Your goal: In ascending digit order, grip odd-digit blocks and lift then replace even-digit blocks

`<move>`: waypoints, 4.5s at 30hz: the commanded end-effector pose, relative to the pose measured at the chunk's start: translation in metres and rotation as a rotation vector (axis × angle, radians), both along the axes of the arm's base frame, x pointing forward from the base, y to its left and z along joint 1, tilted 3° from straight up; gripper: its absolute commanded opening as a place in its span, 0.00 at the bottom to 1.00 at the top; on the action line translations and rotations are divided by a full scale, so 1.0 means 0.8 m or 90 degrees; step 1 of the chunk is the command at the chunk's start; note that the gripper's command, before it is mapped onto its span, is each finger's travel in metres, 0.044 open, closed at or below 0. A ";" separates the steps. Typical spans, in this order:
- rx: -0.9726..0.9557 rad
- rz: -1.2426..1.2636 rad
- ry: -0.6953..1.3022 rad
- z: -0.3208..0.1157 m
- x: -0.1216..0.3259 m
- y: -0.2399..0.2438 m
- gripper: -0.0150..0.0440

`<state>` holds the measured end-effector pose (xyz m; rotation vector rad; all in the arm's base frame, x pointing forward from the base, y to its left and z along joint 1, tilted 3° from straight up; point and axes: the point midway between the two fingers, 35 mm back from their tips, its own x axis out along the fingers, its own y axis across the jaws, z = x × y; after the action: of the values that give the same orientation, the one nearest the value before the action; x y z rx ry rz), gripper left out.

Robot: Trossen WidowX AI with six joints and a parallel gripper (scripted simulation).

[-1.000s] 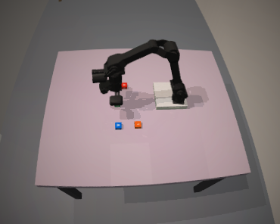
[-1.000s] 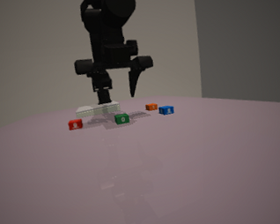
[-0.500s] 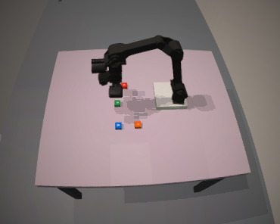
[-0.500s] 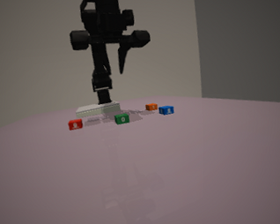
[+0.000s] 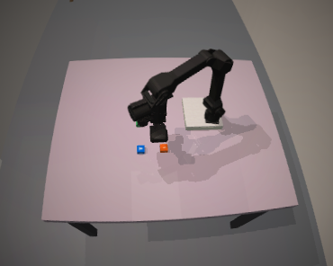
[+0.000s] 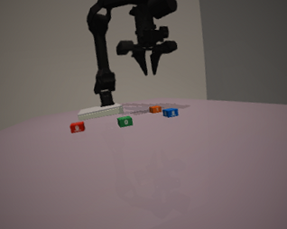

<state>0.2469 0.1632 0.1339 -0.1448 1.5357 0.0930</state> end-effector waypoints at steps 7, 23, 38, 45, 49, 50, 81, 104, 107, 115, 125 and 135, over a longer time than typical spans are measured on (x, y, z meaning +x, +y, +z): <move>0.000 -0.009 0.000 -0.028 -0.029 0.018 0.59; 0.000 -0.009 0.000 -0.114 -0.028 0.014 0.93; 0.000 -0.009 0.000 -0.144 -0.027 0.013 0.93; 0.000 -0.009 0.000 -0.150 -0.027 0.012 0.84; 0.000 -0.009 0.000 -0.150 -0.027 0.012 0.67; 0.000 -0.009 0.000 -0.150 -0.027 0.012 0.62; 0.000 -0.009 0.000 -0.150 -0.027 0.012 0.93; 0.000 -0.009 0.001 -0.004 -0.032 0.017 0.46; 0.000 -0.009 0.001 -0.004 -0.032 0.017 0.46; 0.000 -0.009 0.000 -0.003 -0.029 0.018 0.46; 0.001 -0.009 -0.003 0.000 0.067 0.039 0.46; 0.001 -0.009 -0.003 -0.090 0.072 0.037 0.77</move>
<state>0.3066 0.1980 0.1087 -0.1104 1.4942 0.0980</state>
